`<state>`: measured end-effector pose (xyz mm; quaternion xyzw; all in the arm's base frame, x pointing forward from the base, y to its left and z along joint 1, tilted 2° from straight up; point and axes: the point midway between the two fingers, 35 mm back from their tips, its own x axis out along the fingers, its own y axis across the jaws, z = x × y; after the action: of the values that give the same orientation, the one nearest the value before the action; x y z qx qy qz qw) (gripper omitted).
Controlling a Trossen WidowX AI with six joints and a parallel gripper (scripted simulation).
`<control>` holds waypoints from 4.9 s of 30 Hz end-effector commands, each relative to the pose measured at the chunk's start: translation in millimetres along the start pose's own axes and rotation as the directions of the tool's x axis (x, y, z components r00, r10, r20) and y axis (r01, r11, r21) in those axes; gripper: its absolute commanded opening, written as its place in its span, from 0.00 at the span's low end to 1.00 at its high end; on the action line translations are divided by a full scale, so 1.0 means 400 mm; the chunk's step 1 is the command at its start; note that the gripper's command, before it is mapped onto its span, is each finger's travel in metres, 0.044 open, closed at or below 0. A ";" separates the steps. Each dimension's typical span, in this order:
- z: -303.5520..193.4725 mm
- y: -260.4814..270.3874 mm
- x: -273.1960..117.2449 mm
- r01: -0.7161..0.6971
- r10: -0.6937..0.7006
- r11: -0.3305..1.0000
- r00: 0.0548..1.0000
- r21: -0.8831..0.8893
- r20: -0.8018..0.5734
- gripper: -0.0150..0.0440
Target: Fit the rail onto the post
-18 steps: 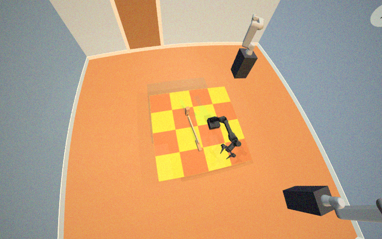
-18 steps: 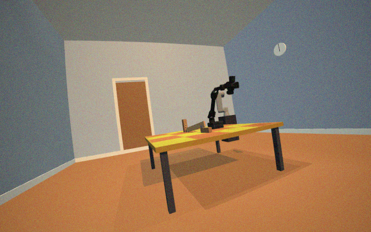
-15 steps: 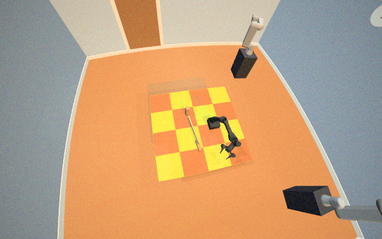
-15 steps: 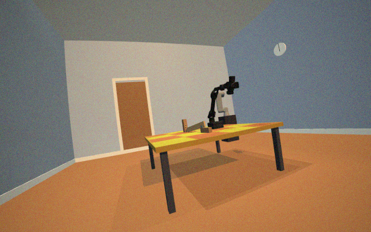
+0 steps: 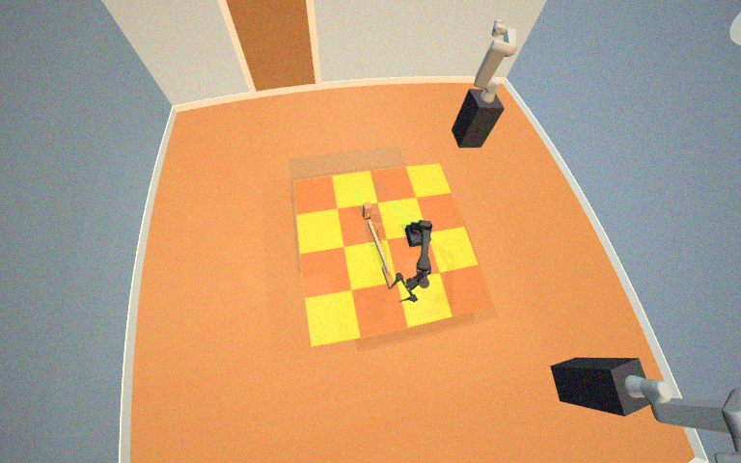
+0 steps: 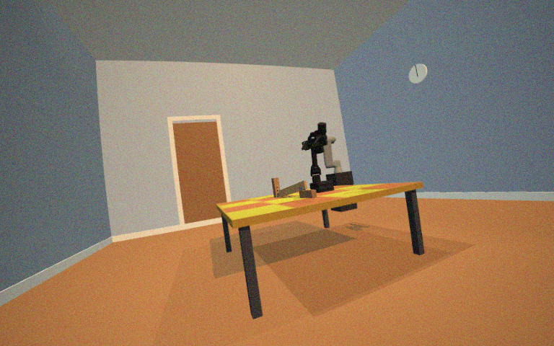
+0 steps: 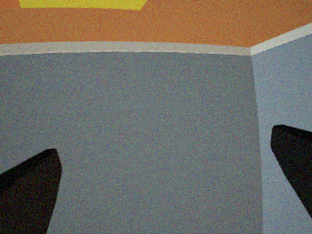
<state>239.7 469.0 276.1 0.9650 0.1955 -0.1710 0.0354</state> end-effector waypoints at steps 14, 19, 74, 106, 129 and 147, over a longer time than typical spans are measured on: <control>0.189 0.683 0.242 -0.466 0.322 0.833 0.846 0.299 0.425 1.00; 0.283 0.888 0.219 -0.620 0.352 0.689 0.739 0.374 0.575 1.00; 0.760 1.319 -0.106 -0.896 0.035 -0.226 0.385 0.383 0.922 1.00; 0.810 1.317 -0.089 -0.896 0.035 -0.226 0.385 0.383 0.922 0.34; 0.802 1.319 -0.093 -0.896 0.035 -0.226 0.385 0.383 0.922 0.25; 0.778 1.319 -0.098 -0.896 0.035 -0.226 0.385 0.383 0.922 0.25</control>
<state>310.7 -74.2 -6.1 0.5589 -0.4499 -0.5230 -0.4602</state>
